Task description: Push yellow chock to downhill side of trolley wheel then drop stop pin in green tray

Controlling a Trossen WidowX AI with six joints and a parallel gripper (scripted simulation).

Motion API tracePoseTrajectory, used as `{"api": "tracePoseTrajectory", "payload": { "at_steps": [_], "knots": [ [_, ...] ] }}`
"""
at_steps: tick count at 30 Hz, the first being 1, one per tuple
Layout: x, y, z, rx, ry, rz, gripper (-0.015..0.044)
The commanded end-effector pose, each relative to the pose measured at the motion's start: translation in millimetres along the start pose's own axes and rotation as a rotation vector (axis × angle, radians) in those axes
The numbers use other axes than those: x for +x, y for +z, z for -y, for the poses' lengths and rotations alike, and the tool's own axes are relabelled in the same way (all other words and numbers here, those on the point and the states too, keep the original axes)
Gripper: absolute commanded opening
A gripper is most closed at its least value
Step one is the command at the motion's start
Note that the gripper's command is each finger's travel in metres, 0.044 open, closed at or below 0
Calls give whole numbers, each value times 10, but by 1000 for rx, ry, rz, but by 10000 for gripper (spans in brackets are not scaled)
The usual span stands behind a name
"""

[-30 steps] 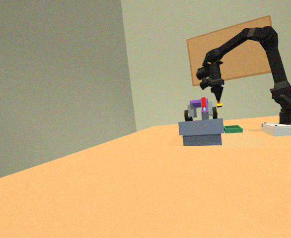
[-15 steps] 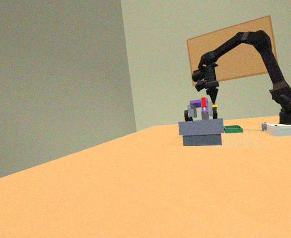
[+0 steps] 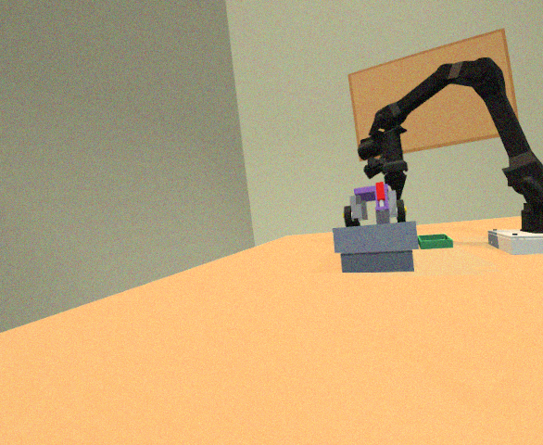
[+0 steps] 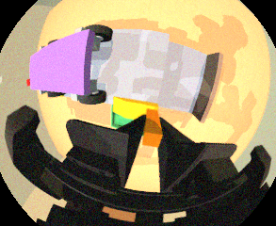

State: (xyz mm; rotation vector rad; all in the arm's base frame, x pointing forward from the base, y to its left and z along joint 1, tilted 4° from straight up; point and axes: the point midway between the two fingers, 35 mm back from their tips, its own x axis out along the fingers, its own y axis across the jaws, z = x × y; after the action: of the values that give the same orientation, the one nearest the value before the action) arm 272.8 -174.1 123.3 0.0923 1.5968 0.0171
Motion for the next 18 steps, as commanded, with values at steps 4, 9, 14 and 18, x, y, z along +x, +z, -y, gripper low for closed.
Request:
{"api": "tracePoseTrajectory", "payload": {
  "at_steps": [4,9,14,18],
  "knots": [
    [177,6,-9,6,6,2,0],
    [290,9,-14,6,6,2,0],
    [389,13,-25,6,7,2,0],
    [389,13,-32,6,7,2,0]
  ]
}}
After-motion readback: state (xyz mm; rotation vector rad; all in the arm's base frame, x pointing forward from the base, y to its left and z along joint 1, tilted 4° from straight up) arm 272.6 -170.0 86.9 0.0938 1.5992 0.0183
